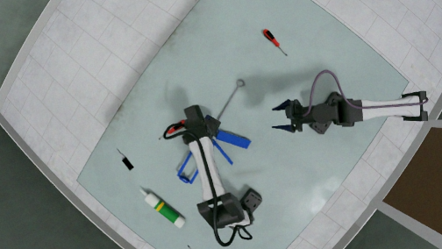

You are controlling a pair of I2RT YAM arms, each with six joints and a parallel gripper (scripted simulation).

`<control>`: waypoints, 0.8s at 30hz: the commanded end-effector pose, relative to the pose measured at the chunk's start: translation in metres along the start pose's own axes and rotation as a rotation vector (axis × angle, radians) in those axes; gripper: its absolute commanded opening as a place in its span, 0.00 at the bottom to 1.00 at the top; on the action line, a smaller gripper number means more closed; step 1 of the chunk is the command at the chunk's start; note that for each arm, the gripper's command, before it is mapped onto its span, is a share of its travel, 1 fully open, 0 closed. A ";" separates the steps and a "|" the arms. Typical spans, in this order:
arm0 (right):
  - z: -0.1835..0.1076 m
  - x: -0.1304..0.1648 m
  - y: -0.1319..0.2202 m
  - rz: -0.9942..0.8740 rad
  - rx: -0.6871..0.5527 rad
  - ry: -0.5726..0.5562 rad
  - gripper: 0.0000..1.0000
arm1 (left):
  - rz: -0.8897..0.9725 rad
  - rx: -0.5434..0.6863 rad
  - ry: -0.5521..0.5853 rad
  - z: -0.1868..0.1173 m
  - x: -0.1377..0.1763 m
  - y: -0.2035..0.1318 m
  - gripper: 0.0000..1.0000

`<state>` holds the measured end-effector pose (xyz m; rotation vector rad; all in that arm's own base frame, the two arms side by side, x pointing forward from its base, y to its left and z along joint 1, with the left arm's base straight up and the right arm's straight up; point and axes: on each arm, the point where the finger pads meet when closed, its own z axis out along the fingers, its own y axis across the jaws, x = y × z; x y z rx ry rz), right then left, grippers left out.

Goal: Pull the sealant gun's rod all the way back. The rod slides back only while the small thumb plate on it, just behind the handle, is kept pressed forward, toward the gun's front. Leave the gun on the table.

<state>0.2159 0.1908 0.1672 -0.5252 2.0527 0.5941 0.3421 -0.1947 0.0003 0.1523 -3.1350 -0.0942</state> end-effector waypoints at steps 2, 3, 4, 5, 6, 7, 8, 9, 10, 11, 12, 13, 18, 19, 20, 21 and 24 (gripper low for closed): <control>0.002 0.007 -0.003 -0.008 0.008 0.008 0.66 | -0.003 -0.014 0.003 0.017 -0.002 0.004 1.00; 0.002 0.007 -0.003 -0.008 0.008 0.008 0.66 | -0.003 -0.014 0.003 0.018 -0.002 0.004 1.00; 0.002 0.007 -0.003 -0.008 0.008 0.008 0.66 | -0.002 -0.014 0.003 0.020 -0.002 0.004 1.00; 0.002 0.007 -0.003 -0.008 0.008 0.008 0.66 | -0.002 -0.014 0.003 0.021 -0.002 0.004 1.00; 0.002 0.007 -0.003 -0.008 0.008 0.008 0.66 | -0.003 -0.014 0.003 0.023 -0.002 0.004 1.00; 0.002 0.007 -0.003 -0.008 0.008 0.008 0.66 | -0.003 -0.014 0.003 0.023 -0.002 0.004 1.00; 0.002 0.007 -0.003 -0.008 0.008 0.008 0.66 | -0.003 -0.014 0.003 0.023 -0.002 0.004 1.00; 0.002 0.007 -0.003 -0.008 0.008 0.008 0.66 | -0.003 -0.014 0.003 0.024 -0.001 0.004 1.00; 0.002 0.007 -0.003 -0.008 0.008 0.008 0.66 | -0.003 -0.014 0.003 0.024 -0.001 0.004 0.92; 0.002 0.007 -0.003 -0.008 0.008 0.008 0.66 | -0.004 -0.011 -0.004 0.021 -0.002 0.004 0.83; 0.002 0.007 -0.003 -0.008 0.008 0.008 0.66 | -0.006 -0.010 -0.006 0.021 -0.003 0.004 0.75; 0.002 0.007 -0.003 -0.008 0.008 0.008 0.66 | -0.006 -0.012 -0.003 0.021 -0.002 0.004 0.67; 0.002 0.007 -0.003 -0.008 0.008 0.008 0.66 | -0.004 -0.007 -0.006 0.020 -0.002 0.003 0.60; 0.002 0.007 -0.003 -0.008 0.008 0.008 0.66 | -0.004 -0.007 -0.007 0.020 -0.001 0.002 0.59; 0.002 0.007 -0.003 -0.008 0.008 0.008 0.66 | -0.003 -0.007 -0.007 0.020 -0.001 0.002 0.57; 0.002 0.007 -0.003 -0.008 0.008 0.008 0.66 | -0.002 -0.006 -0.007 0.019 -0.001 0.001 0.56; 0.002 0.007 -0.003 -0.008 0.008 0.008 0.66 | -0.002 -0.006 -0.007 0.019 -0.001 0.001 0.43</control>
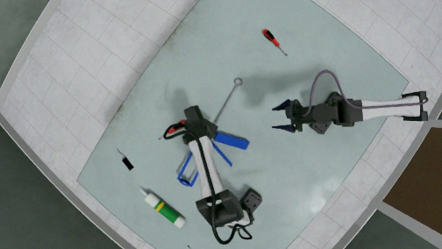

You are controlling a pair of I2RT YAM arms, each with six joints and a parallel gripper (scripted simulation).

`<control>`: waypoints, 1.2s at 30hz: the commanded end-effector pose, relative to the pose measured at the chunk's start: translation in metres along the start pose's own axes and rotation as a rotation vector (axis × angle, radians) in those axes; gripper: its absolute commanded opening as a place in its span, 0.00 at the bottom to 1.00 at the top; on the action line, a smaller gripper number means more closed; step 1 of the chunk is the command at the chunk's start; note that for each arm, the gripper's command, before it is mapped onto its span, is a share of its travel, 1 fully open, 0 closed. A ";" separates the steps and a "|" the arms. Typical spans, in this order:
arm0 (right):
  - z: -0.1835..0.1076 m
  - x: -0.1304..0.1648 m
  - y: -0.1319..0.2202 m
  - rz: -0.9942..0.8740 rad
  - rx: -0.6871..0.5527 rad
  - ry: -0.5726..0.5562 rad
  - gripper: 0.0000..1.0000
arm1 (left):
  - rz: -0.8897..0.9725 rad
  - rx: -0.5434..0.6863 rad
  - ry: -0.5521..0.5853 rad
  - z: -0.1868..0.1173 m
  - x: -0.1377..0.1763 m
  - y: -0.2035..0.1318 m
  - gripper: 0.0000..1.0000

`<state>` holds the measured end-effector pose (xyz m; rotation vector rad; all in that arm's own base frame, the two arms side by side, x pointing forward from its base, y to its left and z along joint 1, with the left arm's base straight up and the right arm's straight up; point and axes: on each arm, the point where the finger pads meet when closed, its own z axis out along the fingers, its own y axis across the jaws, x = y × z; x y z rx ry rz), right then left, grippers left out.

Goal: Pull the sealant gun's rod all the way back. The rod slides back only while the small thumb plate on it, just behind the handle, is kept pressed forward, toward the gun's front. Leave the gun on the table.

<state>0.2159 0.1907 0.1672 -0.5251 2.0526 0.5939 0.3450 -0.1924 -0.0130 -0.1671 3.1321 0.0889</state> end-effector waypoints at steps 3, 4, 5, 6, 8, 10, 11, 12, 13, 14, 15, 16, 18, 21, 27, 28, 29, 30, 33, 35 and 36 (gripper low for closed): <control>0.002 0.007 -0.003 -0.008 0.008 0.008 0.66 | 0.008 -0.009 -0.003 0.005 0.002 0.000 0.20; 0.002 0.007 -0.003 -0.008 0.008 0.008 0.66 | 0.008 -0.009 -0.003 0.005 0.002 0.000 0.09; 0.002 0.007 -0.003 -0.008 0.008 0.008 0.66 | 0.008 -0.008 -0.004 0.005 0.002 -0.001 0.20; 0.002 0.007 -0.003 -0.008 0.008 0.008 0.66 | 0.006 0.006 -0.011 -0.003 -0.001 -0.003 0.32; 0.002 0.007 -0.003 -0.008 0.008 0.008 0.66 | 0.003 0.008 -0.013 -0.004 -0.002 -0.002 0.52; 0.002 0.007 -0.003 -0.008 0.008 0.008 0.66 | 0.003 0.008 -0.013 -0.004 -0.002 -0.002 0.63; 0.002 0.007 -0.003 -0.008 0.008 0.008 0.66 | 0.003 0.008 -0.013 -0.004 -0.002 -0.002 0.75; 0.002 0.007 -0.003 -0.008 0.008 0.008 0.66 | 0.003 0.008 -0.013 -0.004 -0.002 -0.002 0.78; 0.002 0.007 -0.003 -0.008 0.008 0.008 0.66 | 0.002 0.015 -0.022 -0.014 -0.002 -0.002 0.78; 0.002 0.007 -0.003 -0.008 0.008 0.008 0.66 | 0.001 0.027 -0.038 -0.021 -0.006 -0.003 0.78; 0.002 0.007 -0.003 -0.008 0.008 0.008 0.66 | 0.002 0.030 -0.042 -0.025 -0.007 -0.003 0.78; 0.002 0.007 -0.003 -0.008 0.008 0.008 0.66 | 0.003 0.032 -0.046 -0.030 -0.007 -0.003 0.78; 0.002 0.007 -0.003 -0.008 0.008 0.008 0.66 | 0.003 0.032 -0.046 -0.030 -0.007 -0.003 0.78; 0.002 0.007 -0.003 -0.008 0.008 0.008 0.66 | 0.004 0.041 -0.058 -0.043 -0.009 -0.002 0.78; 0.002 0.007 -0.003 -0.008 0.008 0.008 0.66 | 0.031 0.035 -0.072 -0.051 -0.008 -0.010 1.00; 0.002 0.007 -0.003 -0.008 0.008 0.008 0.66 | 0.052 0.056 -0.106 -0.061 -0.012 -0.012 1.00; 0.002 0.007 -0.003 -0.008 0.008 0.008 0.66 | 0.080 0.064 -0.127 -0.059 -0.013 -0.012 1.00; 0.002 0.007 -0.003 -0.008 0.008 0.008 0.66 | 0.102 0.071 -0.142 -0.060 -0.014 -0.011 1.00; 0.002 0.007 -0.003 -0.008 0.008 0.008 0.66 | 0.201 0.096 -0.206 -0.069 -0.013 -0.004 1.00; 0.002 0.007 -0.003 -0.008 0.008 0.008 0.66 | 0.201 0.096 -0.206 -0.069 -0.013 -0.004 1.00; 0.002 0.007 -0.003 -0.008 0.008 0.008 0.66 | 0.232 0.117 -0.214 -0.072 -0.009 -0.003 1.00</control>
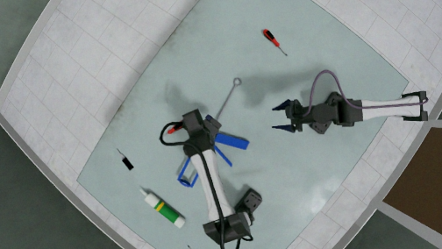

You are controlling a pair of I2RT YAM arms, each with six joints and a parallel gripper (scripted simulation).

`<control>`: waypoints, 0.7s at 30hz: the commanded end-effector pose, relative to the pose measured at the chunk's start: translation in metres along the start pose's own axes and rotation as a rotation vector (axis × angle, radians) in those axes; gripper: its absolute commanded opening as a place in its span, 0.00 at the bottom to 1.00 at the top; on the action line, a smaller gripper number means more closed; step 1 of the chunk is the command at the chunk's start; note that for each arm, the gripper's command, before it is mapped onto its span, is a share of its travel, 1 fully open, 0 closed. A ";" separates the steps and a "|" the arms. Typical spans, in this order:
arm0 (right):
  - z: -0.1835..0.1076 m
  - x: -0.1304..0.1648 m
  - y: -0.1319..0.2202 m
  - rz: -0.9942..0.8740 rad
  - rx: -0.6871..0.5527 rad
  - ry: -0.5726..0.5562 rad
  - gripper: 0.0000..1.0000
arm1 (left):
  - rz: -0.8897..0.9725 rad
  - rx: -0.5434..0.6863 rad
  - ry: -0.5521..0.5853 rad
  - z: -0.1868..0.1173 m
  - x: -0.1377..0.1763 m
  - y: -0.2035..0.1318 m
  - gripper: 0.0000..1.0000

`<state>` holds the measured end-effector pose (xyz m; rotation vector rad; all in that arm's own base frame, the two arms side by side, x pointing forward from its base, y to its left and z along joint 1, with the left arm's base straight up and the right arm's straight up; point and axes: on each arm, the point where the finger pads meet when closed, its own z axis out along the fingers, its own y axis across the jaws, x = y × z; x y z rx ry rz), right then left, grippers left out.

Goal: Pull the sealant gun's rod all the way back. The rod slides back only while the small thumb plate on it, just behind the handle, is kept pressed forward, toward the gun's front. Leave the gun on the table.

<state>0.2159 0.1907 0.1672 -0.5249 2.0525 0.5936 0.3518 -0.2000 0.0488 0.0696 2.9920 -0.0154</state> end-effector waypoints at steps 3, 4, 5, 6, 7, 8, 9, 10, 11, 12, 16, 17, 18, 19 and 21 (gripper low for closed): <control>0.002 0.007 -0.002 -0.008 0.008 0.008 0.66 | 0.180 0.067 -0.119 -0.021 0.007 0.010 1.00; 0.002 0.007 -0.002 -0.008 0.008 0.008 0.66 | 0.212 0.075 -0.135 -0.025 0.012 0.013 1.00; 0.002 0.007 -0.002 -0.008 0.008 0.008 0.66 | 0.241 0.083 -0.150 -0.028 0.015 0.016 1.00; 0.002 0.007 -0.002 -0.008 0.008 0.008 0.66 | 0.269 0.090 -0.165 -0.032 0.019 0.019 1.00; 0.002 0.007 -0.002 -0.008 0.008 0.008 0.66 | 0.295 0.097 -0.179 -0.035 0.023 0.022 1.00; 0.002 0.007 -0.002 -0.008 0.008 0.008 0.66 | 0.328 0.106 -0.197 -0.039 0.028 0.026 1.00; 0.002 0.007 -0.002 -0.008 0.008 0.008 0.66 | 0.356 0.114 -0.214 -0.043 0.032 0.029 1.00; 0.002 0.007 -0.002 -0.008 0.008 0.008 0.66 | 0.379 0.120 -0.226 -0.046 0.035 0.032 1.00; 0.002 0.007 -0.002 -0.008 0.008 0.008 0.66 | 0.396 0.125 -0.238 -0.048 0.038 0.035 1.00; 0.002 0.007 -0.002 -0.008 0.008 0.008 0.66 | 0.412 0.130 -0.247 -0.050 0.040 0.037 1.00; 0.002 0.007 -0.002 -0.008 0.008 0.008 0.66 | 0.436 0.137 -0.264 -0.054 0.044 0.041 1.00; 0.002 0.007 -0.002 -0.008 0.008 0.008 0.66 | 0.450 0.142 -0.275 -0.056 0.047 0.043 1.00; 0.002 0.007 -0.002 -0.008 0.008 0.008 0.66 | 0.459 0.144 -0.282 -0.058 0.049 0.045 1.00; 0.002 0.007 -0.002 -0.008 0.008 0.008 0.66 | 0.464 0.146 -0.288 -0.059 0.050 0.047 1.00; 0.002 0.007 -0.002 -0.008 0.008 0.008 0.66 | 0.467 0.147 -0.295 -0.060 0.051 0.049 1.00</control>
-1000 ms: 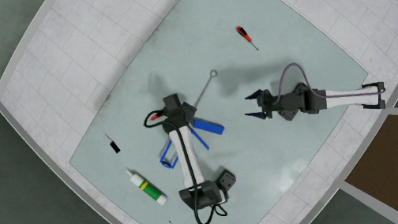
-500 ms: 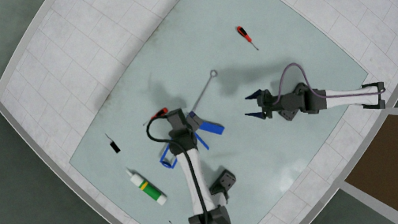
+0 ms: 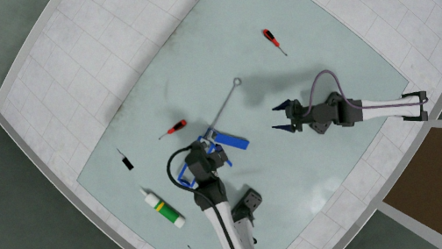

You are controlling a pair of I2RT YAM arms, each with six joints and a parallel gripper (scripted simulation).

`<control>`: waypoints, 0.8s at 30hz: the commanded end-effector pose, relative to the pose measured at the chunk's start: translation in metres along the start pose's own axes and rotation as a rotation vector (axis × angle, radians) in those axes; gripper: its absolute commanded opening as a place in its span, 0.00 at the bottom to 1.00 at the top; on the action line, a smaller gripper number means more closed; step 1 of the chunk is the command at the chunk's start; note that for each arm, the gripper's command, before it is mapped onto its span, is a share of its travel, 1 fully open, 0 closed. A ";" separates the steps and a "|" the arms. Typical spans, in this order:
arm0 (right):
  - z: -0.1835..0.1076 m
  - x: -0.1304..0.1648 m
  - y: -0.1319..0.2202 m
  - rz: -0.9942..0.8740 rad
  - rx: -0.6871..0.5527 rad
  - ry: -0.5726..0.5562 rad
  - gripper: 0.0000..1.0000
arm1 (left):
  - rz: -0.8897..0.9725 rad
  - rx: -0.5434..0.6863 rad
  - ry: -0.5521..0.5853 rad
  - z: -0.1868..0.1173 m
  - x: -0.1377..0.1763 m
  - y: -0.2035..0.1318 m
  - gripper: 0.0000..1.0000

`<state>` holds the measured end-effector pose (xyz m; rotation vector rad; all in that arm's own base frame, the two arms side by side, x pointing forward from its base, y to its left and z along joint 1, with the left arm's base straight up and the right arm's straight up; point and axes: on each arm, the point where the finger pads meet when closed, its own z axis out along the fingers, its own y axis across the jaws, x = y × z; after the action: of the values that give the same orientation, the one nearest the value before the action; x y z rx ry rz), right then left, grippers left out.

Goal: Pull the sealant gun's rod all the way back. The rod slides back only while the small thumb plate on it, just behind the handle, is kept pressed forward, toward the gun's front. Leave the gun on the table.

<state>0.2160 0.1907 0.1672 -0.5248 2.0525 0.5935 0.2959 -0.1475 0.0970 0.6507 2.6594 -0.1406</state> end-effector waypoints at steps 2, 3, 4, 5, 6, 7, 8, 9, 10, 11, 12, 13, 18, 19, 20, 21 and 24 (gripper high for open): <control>0.002 0.007 -0.002 -0.008 0.008 0.008 0.66 | 0.035 0.026 -0.043 -0.005 0.001 0.000 1.00; 0.002 0.007 -0.002 -0.008 0.008 0.008 0.66 | 0.031 0.018 -0.018 0.002 0.005 0.002 1.00; 0.002 0.007 -0.002 -0.008 0.008 0.008 0.66 | 0.031 0.018 -0.018 0.002 0.005 0.002 1.00; 0.002 0.007 -0.002 -0.008 0.008 0.008 0.66 | 0.031 0.018 -0.018 0.002 0.005 0.002 1.00; 0.002 0.007 -0.002 -0.008 0.008 0.008 0.66 | 0.033 0.018 -0.018 0.002 0.005 0.001 1.00; 0.002 0.007 -0.002 -0.008 0.008 0.008 0.66 | 0.033 0.018 -0.018 0.002 0.005 0.001 1.00; 0.002 0.007 -0.002 -0.008 0.008 0.008 0.66 | 0.033 0.019 -0.016 0.002 0.005 0.001 1.00; 0.002 0.007 -0.002 -0.008 0.008 0.008 0.66 | 0.033 0.019 -0.013 0.002 0.006 0.001 1.00; 0.002 0.007 -0.002 -0.008 0.008 0.008 0.66 | 0.033 0.019 -0.011 0.002 0.006 0.001 1.00; 0.002 0.007 -0.002 -0.008 0.008 0.008 0.66 | 0.033 0.019 -0.011 0.002 0.006 0.001 1.00; 0.002 0.007 -0.002 -0.008 0.008 0.008 0.66 | 0.033 0.019 -0.011 0.002 0.006 0.001 1.00; 0.000 -0.001 -0.001 -0.008 0.006 -0.009 0.66 | 0.033 0.019 -0.011 0.002 0.006 0.001 1.00; 0.000 -0.001 -0.001 -0.008 0.006 -0.009 0.66 | 0.036 0.019 -0.019 -0.001 0.003 0.000 1.00; 0.000 -0.001 -0.001 -0.008 0.006 -0.009 0.66 | 0.036 0.019 -0.019 -0.001 0.003 0.000 1.00; 0.000 -0.001 -0.001 -0.008 0.006 -0.009 0.66 | 0.036 0.019 -0.019 -0.001 0.003 0.000 1.00; 0.000 -0.001 -0.001 -0.008 0.006 -0.009 0.66 | 0.036 0.019 -0.019 -0.001 0.003 0.000 1.00; 0.000 -0.001 -0.001 -0.008 0.006 -0.009 0.66 | 0.036 0.019 -0.019 -0.001 0.003 0.000 1.00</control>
<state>0.2160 0.1907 0.1673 -0.5246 2.0521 0.5935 0.2948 -0.1443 0.0978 0.6868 2.6333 -0.1502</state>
